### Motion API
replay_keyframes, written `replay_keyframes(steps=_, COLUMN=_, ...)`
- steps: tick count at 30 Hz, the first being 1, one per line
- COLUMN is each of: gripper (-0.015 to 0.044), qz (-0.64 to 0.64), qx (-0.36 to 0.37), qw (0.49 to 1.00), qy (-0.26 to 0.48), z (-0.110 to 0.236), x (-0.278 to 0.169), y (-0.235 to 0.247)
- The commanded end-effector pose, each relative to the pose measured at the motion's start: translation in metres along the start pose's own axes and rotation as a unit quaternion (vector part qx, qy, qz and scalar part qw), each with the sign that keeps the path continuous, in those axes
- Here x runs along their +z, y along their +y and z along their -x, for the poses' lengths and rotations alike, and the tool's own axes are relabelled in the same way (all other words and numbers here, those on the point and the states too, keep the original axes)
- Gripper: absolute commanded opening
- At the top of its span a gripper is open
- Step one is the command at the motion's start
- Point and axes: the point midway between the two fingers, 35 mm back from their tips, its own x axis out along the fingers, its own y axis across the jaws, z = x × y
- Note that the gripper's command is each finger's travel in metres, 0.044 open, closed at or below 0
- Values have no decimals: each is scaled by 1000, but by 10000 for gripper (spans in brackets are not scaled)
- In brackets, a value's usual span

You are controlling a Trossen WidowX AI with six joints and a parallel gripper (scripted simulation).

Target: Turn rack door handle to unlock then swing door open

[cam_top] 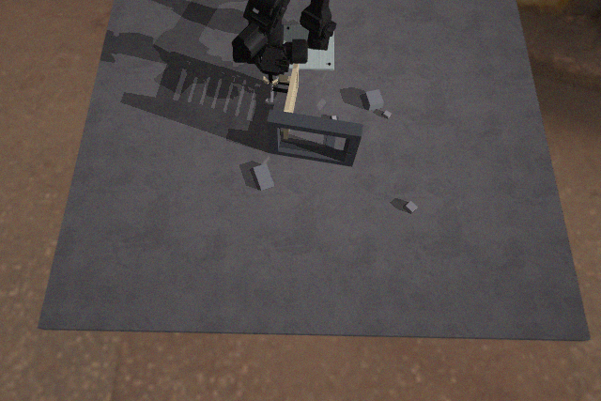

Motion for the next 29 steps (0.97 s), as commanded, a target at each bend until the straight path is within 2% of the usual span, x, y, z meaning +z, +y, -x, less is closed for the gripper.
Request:
replay_keyframes(steps=1, gripper=297, qz=2, qx=2, qw=1000, qy=-1, z=0, x=1, y=0)
replay_keyframes(steps=29, gripper=297, qz=2, qx=2, qw=1000, qy=-1, z=32, x=2, y=-1)
